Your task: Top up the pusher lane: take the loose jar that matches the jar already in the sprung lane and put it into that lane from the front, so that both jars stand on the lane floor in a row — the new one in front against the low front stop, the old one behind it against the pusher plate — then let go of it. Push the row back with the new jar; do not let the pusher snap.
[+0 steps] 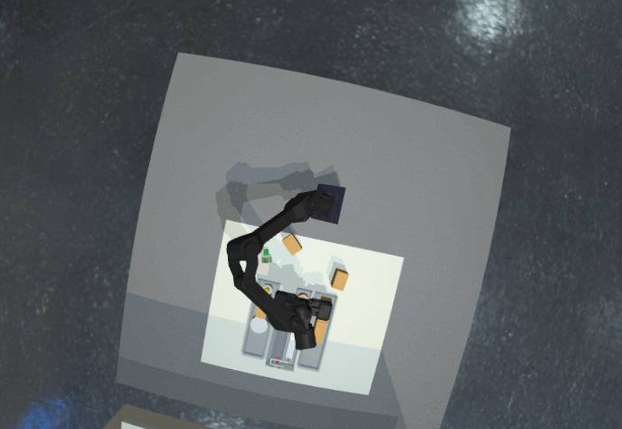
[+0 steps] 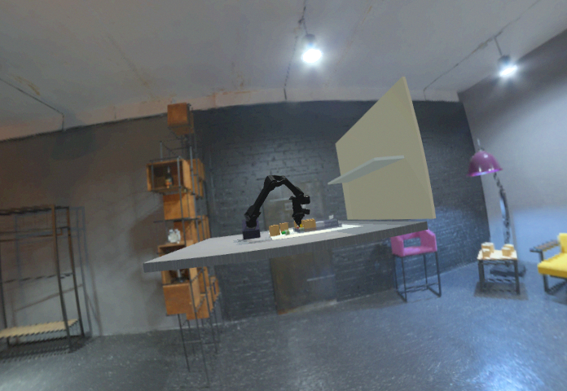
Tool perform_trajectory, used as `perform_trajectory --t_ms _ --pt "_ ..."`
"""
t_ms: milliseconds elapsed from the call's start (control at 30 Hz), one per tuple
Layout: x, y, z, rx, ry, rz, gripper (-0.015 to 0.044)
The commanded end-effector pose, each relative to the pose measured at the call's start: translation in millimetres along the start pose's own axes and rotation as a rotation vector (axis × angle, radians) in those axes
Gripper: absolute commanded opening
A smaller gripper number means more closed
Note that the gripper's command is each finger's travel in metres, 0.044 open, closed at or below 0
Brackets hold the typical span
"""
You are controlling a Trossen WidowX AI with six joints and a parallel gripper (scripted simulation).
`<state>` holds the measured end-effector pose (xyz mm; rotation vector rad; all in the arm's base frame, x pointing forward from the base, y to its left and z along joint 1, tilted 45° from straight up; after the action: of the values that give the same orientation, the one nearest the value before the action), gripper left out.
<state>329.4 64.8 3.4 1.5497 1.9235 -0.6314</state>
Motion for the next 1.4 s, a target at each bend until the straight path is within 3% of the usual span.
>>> perform_trajectory --t_ms 0,1367 --pt "-2.4 0.9 1.6 -0.005 -0.008 0.005 0.0" --pt "-2.1 -6.0 1.7 -0.005 -0.008 0.004 0.0"
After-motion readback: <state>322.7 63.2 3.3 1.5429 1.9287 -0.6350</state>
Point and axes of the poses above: the point midway between the two fingers, 35 mm back from their tips, its own z axis out along the fingers, its own x axis across the jaws, y = z × x, the point moved 2 cm from there along -z, back along the fingers, and after that the axes turned 2 degrees about -z, right-handed, at the moved point
